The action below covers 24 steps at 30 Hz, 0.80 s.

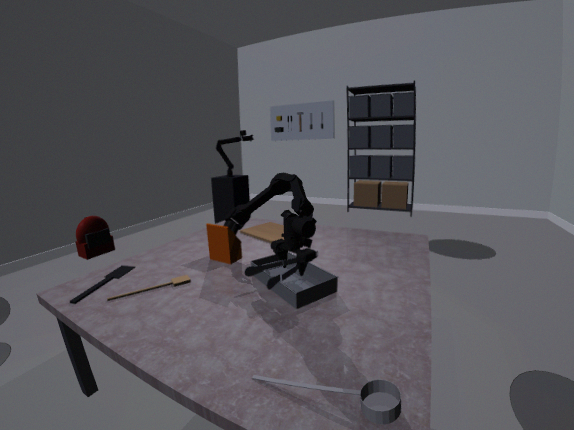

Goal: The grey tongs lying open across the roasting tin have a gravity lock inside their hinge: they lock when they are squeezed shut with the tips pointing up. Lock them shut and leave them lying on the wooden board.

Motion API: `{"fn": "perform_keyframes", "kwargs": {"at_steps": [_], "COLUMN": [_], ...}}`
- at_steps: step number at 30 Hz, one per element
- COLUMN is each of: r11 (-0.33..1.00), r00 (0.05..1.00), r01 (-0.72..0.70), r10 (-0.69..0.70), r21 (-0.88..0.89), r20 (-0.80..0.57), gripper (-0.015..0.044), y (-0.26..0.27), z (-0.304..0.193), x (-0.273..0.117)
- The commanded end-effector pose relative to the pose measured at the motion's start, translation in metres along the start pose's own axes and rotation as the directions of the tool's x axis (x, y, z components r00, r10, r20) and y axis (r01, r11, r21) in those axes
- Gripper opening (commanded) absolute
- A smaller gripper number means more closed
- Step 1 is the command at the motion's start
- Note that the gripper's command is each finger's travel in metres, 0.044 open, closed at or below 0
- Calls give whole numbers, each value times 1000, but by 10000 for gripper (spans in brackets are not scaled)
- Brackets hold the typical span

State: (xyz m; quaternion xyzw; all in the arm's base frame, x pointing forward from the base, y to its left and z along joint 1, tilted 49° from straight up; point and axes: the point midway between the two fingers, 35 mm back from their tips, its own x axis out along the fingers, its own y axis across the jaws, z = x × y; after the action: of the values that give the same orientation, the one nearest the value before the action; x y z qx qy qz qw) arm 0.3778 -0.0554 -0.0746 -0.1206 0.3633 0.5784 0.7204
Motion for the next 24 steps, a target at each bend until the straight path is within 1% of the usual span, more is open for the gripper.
{"fn": "perform_keyframes", "kwargs": {"at_steps": [1, 9, 12, 24], "r11": [1000, 1000, 1000, 1000], "r00": [1000, 1000, 1000, 1000], "r01": [-5, -6, -3, -3], "r10": [5, 6, 3, 3], "r21": [5, 5, 0, 0], "r20": [6, 7, 2, 2], "gripper": [440, 440, 361, 281], "y": [2, 4, 2, 2], "z": [1, 1, 1, 1], "x": [9, 17, 13, 13]}}
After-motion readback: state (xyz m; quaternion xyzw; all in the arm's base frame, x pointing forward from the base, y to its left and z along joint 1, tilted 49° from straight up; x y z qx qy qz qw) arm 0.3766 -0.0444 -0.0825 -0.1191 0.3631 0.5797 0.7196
